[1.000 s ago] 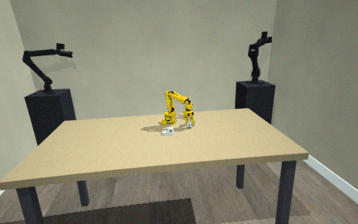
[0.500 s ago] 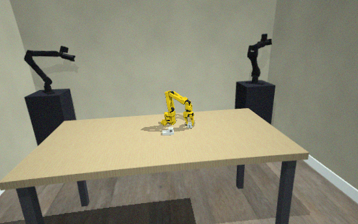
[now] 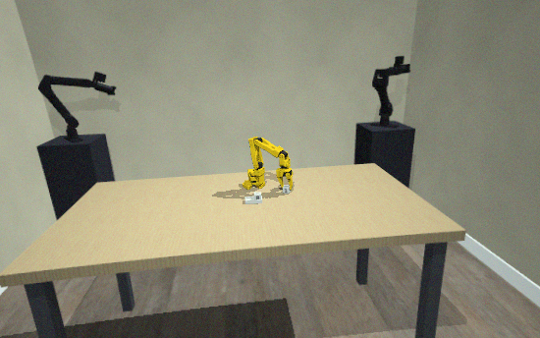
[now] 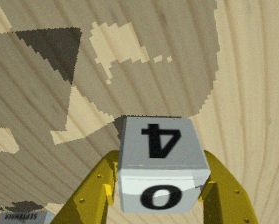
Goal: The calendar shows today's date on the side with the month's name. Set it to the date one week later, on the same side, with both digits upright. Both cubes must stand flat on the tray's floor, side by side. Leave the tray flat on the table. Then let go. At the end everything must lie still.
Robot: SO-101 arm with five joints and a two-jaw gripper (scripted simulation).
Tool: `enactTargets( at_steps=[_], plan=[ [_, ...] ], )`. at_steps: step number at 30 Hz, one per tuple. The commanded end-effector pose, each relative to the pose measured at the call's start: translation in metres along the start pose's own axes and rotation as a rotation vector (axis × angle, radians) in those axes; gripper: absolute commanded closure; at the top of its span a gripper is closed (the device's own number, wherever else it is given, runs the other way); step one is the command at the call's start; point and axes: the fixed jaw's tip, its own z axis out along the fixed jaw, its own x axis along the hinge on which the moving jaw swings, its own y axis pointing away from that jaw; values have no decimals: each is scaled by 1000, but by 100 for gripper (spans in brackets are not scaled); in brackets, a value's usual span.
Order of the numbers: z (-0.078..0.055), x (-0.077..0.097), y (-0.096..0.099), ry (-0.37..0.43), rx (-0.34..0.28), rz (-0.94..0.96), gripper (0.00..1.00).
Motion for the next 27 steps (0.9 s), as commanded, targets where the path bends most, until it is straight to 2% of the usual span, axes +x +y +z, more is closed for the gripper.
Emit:
enactTargets(
  at_steps=[1,9,27],
  plan=[
    [-1,-1,-2,0,13,-17,83],
    [-1,-1,-2,0,13,-17,80],
    [-1,-1,-2,0,13,-17,65]
  ],
)
